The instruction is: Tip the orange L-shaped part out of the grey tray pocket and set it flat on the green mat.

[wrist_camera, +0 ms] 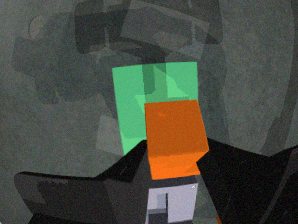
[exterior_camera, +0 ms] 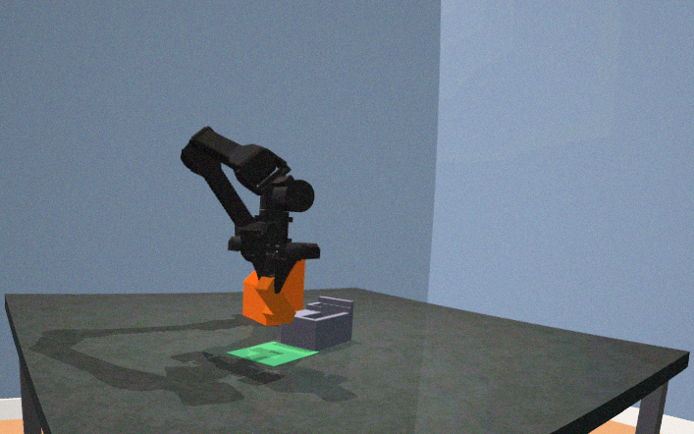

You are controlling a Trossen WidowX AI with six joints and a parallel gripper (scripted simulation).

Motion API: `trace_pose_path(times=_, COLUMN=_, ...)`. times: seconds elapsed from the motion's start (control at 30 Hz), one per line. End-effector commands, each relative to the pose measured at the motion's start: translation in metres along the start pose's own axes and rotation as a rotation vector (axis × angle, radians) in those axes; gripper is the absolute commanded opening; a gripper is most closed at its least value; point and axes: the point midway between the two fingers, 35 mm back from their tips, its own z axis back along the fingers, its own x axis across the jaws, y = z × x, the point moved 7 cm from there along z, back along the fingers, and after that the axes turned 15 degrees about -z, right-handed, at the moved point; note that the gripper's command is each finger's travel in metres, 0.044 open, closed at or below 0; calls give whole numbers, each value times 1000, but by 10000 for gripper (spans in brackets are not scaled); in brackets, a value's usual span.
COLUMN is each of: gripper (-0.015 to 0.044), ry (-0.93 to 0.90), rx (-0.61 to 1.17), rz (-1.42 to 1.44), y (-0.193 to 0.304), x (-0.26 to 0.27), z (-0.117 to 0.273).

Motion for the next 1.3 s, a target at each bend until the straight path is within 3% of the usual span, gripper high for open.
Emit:
trace_pose_path(times=0.0, gripper=0, ry=0, rx=-2, rz=4, y=0, x=0, z=-6)
trace_pose_path(times=1.27, gripper=0, ry=0, rx=-5, rz=3, y=0, x=-1, z=-55)
